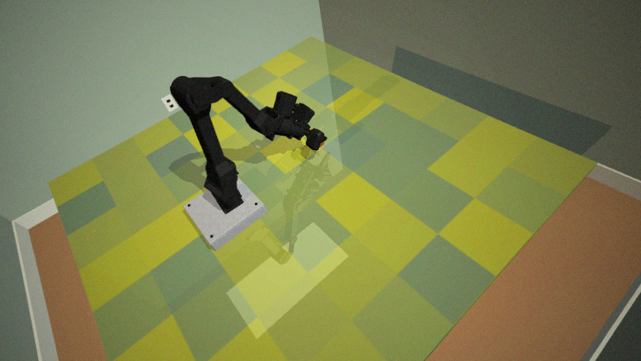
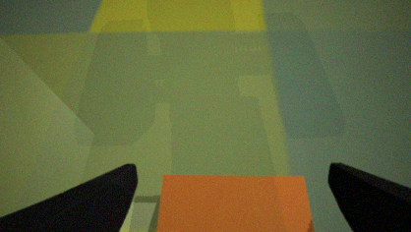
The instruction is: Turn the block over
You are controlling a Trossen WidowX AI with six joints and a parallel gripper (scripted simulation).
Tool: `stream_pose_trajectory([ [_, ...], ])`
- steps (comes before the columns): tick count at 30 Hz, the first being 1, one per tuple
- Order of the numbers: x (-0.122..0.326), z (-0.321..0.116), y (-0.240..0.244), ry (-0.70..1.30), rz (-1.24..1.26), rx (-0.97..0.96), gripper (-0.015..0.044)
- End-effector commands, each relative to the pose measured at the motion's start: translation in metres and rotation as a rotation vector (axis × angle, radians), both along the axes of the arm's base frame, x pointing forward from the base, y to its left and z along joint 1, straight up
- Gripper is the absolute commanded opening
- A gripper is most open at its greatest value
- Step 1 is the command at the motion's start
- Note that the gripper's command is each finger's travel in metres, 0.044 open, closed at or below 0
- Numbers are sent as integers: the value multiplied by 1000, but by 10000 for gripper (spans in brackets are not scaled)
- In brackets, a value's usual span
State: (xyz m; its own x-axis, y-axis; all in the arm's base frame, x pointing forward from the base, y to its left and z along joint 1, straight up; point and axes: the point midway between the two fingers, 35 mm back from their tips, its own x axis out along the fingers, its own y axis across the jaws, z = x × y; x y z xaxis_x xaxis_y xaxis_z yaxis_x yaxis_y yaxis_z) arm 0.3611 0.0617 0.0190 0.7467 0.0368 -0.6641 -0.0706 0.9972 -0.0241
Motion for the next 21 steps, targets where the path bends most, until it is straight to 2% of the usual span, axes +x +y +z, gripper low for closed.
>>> stream_pose_trajectory([
  [1, -31, 57, -4, 231, -11, 11, 440],
  [18, -32, 58, -4, 233, -11, 11, 440],
  [21, -26, 60, -3, 284, -10, 4, 440],
])
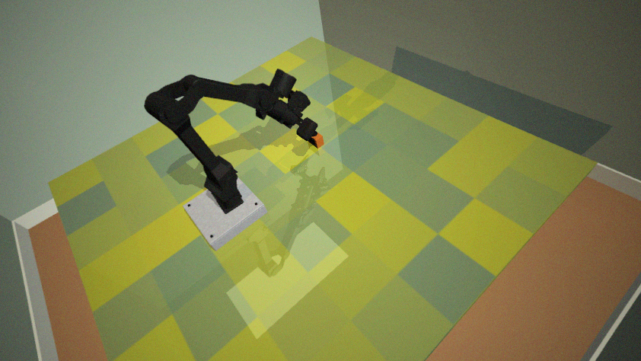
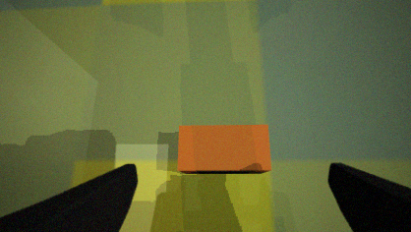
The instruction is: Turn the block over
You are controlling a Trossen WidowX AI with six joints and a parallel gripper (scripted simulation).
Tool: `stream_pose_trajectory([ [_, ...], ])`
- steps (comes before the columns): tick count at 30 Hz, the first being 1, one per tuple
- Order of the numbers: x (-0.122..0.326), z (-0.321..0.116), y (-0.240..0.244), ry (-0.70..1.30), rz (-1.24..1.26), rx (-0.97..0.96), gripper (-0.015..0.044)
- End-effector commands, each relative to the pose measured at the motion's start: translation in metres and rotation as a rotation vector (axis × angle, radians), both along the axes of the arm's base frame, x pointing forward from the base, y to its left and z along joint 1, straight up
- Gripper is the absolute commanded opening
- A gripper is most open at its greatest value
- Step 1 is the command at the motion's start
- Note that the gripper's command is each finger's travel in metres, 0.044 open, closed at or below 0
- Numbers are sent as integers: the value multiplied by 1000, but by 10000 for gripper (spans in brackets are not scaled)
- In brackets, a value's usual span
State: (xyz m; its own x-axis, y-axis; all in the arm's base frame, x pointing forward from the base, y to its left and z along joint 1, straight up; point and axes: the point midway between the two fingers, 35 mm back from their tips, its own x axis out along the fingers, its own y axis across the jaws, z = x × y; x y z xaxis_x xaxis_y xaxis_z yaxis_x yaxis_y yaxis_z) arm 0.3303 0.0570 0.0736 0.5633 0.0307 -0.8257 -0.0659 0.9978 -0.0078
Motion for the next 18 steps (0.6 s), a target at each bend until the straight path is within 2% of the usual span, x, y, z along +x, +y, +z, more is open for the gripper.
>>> stream_pose_trajectory([
  [1, 8, 7, 2, 72, -2, 1, 440],
  [14, 35, 29, 4, 516, -3, -27, 440],
  [18, 38, 32, 4, 568, -4, -28, 440],
])
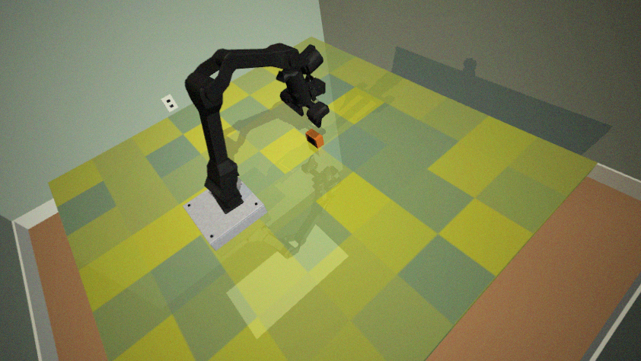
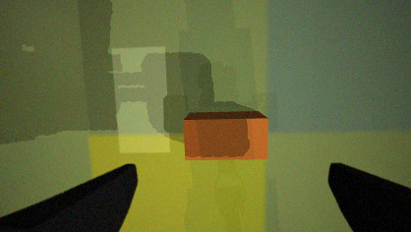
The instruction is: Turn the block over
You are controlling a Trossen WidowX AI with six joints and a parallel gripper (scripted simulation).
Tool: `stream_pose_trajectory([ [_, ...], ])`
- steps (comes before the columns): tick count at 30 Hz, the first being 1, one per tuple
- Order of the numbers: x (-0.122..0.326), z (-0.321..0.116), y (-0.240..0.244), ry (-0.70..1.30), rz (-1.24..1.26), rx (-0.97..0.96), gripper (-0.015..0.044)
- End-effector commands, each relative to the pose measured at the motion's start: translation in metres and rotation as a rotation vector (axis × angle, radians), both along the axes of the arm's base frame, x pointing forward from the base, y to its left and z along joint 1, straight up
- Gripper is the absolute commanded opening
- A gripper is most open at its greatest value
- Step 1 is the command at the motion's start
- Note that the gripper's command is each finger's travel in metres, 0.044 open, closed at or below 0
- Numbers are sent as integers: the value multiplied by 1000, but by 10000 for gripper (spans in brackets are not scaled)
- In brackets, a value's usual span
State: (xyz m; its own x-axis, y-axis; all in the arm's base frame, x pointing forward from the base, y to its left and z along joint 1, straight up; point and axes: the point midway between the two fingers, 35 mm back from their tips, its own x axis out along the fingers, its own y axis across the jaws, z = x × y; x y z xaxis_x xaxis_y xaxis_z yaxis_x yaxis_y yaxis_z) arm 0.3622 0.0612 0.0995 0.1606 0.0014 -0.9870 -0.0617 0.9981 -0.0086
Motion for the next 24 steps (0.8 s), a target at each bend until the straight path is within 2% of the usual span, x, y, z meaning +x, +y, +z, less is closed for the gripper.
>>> stream_pose_trajectory([
  [1, 6, 6, 0, 130, 1, 1, 440],
  [7, 6, 6, 0, 130, 1, 1, 440],
  [11, 7, -26, 0, 130, 1, 1, 440],
  [24, 7, -44, 0, 130, 1, 1, 440],
])
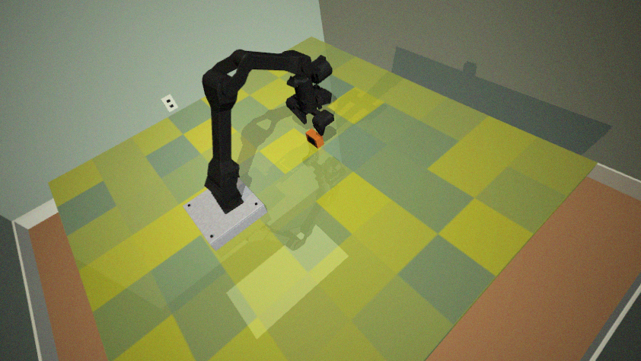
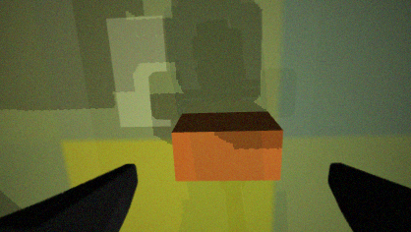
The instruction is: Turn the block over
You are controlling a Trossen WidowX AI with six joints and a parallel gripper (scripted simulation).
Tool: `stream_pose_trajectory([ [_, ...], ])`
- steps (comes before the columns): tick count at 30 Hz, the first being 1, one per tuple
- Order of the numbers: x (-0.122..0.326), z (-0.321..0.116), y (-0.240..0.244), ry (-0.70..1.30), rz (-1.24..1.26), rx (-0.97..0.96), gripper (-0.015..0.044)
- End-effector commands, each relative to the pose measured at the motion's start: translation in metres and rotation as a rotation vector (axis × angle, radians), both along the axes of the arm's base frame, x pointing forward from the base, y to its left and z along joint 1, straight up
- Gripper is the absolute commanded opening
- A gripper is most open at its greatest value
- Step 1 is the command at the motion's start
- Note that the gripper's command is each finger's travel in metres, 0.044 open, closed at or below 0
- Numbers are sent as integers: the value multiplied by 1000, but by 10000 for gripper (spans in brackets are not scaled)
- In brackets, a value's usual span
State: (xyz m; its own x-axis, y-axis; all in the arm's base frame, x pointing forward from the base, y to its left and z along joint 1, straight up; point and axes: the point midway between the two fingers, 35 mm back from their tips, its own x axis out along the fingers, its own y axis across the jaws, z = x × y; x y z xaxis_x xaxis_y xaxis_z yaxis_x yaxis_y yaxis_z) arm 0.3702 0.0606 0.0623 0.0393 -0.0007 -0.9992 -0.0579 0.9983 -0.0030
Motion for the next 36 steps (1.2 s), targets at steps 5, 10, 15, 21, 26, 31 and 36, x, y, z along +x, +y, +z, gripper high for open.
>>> stream_pose_trajectory([
  [5, -1, -13, 0, 8, 6, 3, 440],
  [10, 0, -21, 1, 8, 6, 3, 440],
  [15, 0, -29, 1, 8, 6, 3, 440],
  [21, 0, -38, 1, 9, 6, 3, 440],
  [26, 0, -39, 0, 9, 6, 3, 361],
  [31, 0, -39, 0, 9, 6, 3, 269],
  [36, 0, -39, 0, 9, 6, 3, 236],
])
